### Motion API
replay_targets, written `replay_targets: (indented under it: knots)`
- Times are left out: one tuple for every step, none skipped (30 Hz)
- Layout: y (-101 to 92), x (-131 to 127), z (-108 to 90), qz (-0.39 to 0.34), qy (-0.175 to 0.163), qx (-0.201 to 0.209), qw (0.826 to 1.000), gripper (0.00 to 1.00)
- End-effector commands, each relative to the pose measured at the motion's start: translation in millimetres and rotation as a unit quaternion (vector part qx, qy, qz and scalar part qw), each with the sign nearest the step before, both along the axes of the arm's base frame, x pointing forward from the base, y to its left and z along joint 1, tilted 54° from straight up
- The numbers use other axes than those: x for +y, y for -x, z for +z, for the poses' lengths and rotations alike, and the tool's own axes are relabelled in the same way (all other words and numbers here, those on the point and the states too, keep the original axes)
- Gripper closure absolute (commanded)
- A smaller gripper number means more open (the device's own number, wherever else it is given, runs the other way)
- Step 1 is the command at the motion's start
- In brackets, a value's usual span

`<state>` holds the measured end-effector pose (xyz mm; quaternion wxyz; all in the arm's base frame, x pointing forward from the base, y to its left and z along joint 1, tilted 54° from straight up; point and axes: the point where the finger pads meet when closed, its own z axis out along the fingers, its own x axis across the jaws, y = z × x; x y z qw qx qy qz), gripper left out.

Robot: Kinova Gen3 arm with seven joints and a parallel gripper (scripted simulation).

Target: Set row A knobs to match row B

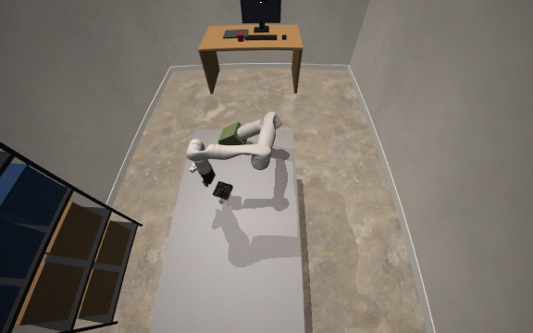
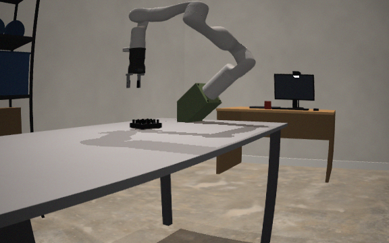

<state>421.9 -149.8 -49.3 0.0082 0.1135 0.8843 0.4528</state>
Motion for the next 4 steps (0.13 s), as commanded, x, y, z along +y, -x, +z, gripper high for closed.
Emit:
replay_targets:
  knots:
    - [-0.1, -1.1, 0.5, -0.001, 0.001, 0.000, 1.000, 0.00]
    - [-0.1, -1.1, 0.5, -0.001, 0.001, 0.000, 1.000, 0.00]
    - [-0.1, -1.1, 0.5, -0.001, 0.001, 0.000, 1.000, 0.00]
    - [-0.1, -1.1, 0.5, -0.001, 0.001, 0.000, 1.000, 0.00]
